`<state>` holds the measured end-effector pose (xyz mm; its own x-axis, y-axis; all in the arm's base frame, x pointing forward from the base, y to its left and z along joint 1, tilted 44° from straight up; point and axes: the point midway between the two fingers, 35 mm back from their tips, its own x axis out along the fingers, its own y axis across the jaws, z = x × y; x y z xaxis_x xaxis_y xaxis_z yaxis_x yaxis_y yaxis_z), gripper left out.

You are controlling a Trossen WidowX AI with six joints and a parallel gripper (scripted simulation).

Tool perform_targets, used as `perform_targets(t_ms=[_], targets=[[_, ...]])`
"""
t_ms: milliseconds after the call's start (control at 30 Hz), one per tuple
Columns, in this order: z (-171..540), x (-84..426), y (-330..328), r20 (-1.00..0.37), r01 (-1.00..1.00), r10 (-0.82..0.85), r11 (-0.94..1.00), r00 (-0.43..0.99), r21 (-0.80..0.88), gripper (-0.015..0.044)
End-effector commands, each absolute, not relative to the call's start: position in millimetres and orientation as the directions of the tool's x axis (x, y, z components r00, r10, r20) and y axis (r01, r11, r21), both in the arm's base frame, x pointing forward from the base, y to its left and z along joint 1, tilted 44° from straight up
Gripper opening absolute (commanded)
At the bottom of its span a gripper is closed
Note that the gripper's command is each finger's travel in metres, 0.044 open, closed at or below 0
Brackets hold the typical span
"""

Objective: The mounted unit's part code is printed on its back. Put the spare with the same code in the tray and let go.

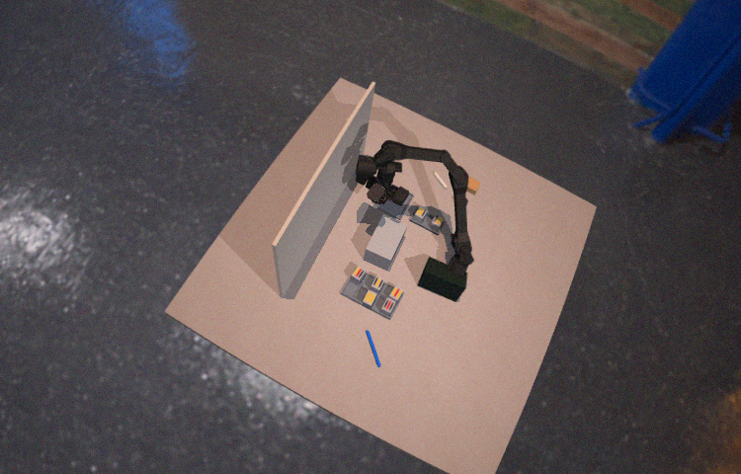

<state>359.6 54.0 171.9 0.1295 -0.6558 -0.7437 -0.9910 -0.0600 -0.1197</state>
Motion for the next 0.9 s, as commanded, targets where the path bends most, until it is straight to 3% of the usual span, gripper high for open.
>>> perform_targets(t_ms=[0,400,867], targets=[[189.2,352.8,34.2,-0.735,-0.99,-0.665,-0.068,0.136,-0.122,0.0],[234.2,321.0,-28.5,-0.706,-0.99,-0.696,-0.061,0.131,-0.123,0.0],[232.0,320.9,-36.2,-0.706,-0.991,-0.696,-0.06,0.13,-0.122,0.0]])
